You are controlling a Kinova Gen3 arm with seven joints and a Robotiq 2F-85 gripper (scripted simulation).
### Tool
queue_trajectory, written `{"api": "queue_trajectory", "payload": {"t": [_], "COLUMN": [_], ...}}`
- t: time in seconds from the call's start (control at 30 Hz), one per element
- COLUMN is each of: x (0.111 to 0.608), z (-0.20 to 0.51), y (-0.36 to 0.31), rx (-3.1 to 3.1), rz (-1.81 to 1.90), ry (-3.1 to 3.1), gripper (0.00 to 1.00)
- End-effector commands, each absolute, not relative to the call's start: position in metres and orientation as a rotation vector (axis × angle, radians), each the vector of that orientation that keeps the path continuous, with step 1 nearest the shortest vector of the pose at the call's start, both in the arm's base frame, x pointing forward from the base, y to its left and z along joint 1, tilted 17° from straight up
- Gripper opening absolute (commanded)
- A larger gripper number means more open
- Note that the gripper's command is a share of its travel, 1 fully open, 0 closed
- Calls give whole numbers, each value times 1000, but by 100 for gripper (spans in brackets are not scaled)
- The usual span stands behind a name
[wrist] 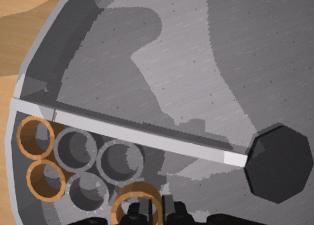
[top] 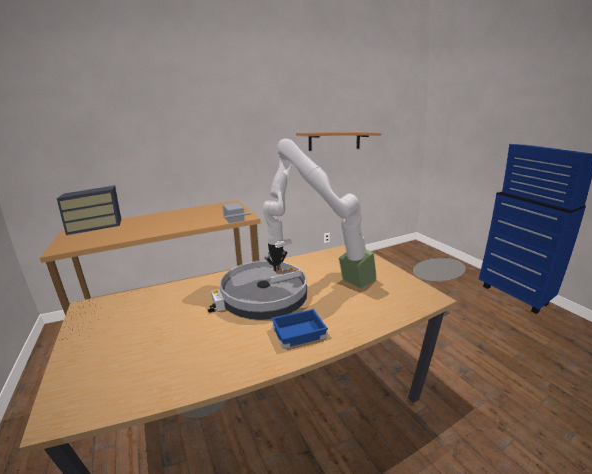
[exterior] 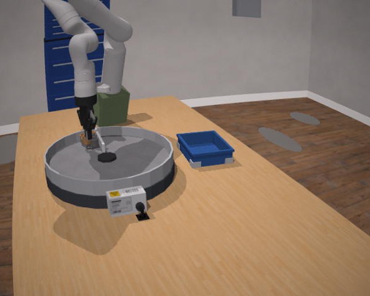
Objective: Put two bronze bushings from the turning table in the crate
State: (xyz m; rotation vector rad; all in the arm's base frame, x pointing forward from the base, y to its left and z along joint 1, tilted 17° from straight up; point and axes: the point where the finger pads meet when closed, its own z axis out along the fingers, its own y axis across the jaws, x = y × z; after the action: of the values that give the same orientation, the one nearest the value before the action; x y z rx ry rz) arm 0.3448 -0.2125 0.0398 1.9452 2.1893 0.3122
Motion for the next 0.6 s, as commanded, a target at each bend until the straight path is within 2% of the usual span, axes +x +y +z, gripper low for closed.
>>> {"api": "queue_trajectory", "payload": {"t": [0.0, 0.57], "x": [344, 342], "z": [41, 48], "y": [-215, -215], "rx": [1946, 1946], "rz": [308, 308], "ry": [2184, 2185], "gripper": [0, 0]}}
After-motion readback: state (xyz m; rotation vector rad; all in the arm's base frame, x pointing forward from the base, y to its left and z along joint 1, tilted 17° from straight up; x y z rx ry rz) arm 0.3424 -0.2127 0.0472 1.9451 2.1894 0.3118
